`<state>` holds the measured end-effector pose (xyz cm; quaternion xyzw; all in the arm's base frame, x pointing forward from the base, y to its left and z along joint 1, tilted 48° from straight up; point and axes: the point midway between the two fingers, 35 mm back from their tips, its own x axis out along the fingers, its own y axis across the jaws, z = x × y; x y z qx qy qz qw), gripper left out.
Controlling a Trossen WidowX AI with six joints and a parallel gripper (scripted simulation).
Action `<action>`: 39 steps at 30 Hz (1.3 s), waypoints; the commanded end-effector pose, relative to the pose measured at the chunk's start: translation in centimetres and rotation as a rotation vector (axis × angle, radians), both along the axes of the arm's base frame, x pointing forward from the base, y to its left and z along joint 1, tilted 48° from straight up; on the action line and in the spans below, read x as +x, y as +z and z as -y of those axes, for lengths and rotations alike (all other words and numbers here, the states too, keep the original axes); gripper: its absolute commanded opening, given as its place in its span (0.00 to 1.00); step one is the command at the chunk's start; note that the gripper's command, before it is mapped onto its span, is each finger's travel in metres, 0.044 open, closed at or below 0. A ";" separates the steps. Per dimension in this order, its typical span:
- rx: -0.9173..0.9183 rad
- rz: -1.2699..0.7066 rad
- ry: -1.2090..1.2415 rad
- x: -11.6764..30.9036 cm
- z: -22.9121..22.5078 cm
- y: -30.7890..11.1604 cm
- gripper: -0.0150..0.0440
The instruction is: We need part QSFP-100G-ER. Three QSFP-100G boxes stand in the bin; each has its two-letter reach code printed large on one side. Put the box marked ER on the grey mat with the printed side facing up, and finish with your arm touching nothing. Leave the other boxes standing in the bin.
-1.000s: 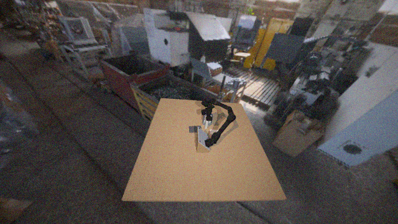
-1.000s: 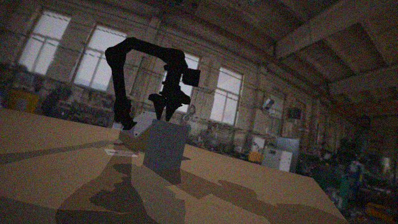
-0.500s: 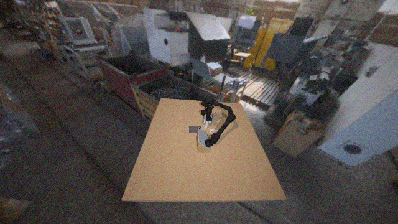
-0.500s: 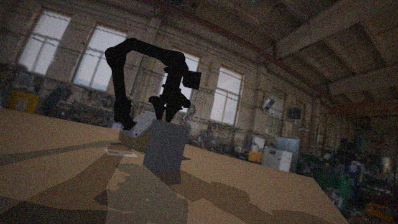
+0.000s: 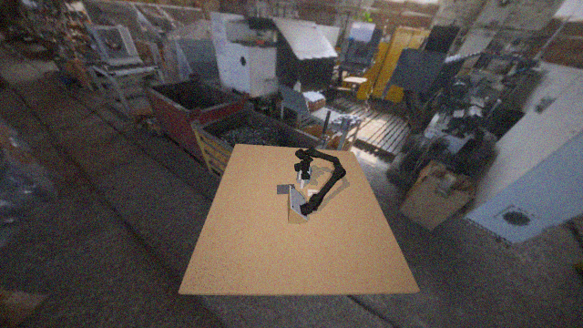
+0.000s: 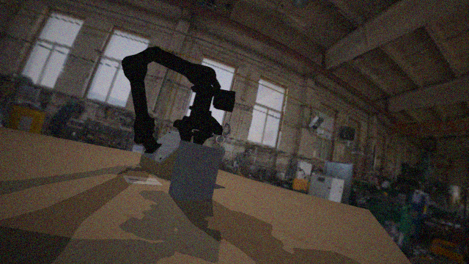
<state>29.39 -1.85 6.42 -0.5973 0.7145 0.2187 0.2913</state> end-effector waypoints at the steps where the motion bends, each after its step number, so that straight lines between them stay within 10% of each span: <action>1: -0.004 -0.004 0.002 -0.1 0.3 -0.2 0.66; 39: -0.003 -0.013 0.009 0.0 -1.2 0.3 0.52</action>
